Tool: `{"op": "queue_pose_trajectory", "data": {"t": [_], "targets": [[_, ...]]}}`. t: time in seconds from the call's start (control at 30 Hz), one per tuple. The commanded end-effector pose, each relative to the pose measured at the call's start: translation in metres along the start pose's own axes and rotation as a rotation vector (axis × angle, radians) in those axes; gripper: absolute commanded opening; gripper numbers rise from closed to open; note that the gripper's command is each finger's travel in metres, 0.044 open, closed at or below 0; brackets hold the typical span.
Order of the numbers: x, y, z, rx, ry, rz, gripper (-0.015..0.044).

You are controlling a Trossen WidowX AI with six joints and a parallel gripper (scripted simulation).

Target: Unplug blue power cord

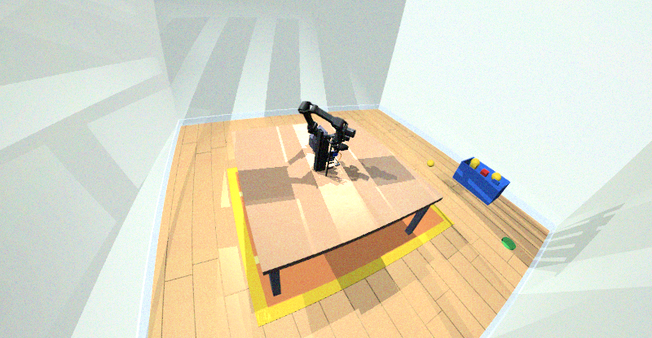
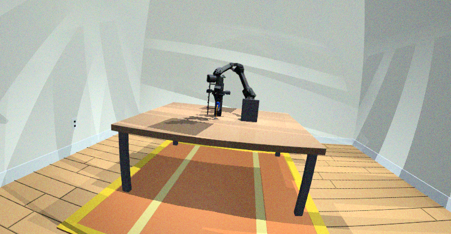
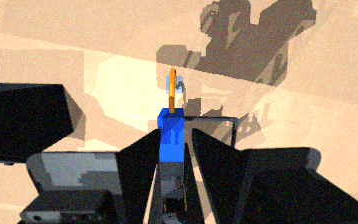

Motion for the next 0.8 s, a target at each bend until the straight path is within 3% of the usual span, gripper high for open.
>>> {"op": "queue_pose_trajectory", "data": {"t": [0.0,0.6,0.77], "targets": [[-0.0003,0.0003,0.0001,0.000,0.000,-0.001,0.0120],[-0.0003,0.0003,0.0001,0.000,0.000,-0.001,0.0000],[-0.0014,-0.0034,0.0004,0.000,0.000,-0.001,0.0000]]}}
Point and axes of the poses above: the point midway between the two fingers, 35 mm back from their tips, its own z axis back along the fingers, its own x axis across the jaws, y = z × x, the point moved 5 cm from there along z, back along the fingers, and after that the axes turned 10 degrees about z, right-handed, at the moved point
